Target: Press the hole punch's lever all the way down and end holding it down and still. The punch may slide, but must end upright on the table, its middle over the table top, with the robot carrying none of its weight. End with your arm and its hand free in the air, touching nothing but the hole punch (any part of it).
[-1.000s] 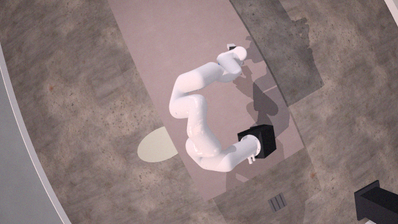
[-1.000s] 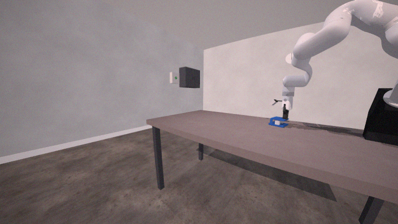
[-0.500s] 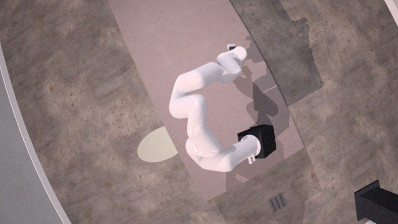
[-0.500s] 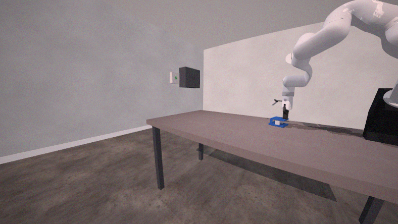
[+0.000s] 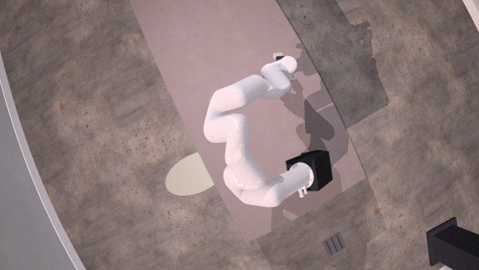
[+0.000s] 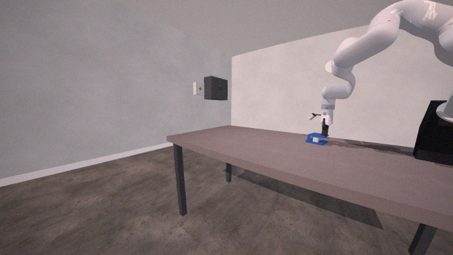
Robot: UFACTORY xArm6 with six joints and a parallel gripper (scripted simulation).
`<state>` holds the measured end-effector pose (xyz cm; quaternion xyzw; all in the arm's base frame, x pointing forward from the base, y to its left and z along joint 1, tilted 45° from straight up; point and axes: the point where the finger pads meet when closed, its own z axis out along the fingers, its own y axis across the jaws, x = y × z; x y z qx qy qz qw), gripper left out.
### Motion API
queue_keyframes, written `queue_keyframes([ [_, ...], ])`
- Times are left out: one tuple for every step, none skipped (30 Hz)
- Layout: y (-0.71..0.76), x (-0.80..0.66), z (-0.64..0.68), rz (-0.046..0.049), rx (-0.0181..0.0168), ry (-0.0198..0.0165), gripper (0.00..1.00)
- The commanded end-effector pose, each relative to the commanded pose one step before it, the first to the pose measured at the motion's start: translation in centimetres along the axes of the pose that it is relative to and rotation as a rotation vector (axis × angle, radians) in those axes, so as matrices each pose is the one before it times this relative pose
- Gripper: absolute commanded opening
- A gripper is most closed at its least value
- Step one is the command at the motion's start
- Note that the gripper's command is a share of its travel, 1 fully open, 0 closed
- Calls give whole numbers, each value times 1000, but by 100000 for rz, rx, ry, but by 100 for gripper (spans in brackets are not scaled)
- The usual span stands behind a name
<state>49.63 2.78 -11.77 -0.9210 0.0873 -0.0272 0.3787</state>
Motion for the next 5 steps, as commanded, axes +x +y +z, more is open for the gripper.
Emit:
queue_keyframes([
  [-45,34,26,-131,-44,12,0],
  [0,0,0,0,0,0,0],
  [0,0,0,0,0,0,0],
  [0,0,0,0,0,0,0],
  [0,0,0,0,0,0,0],
])
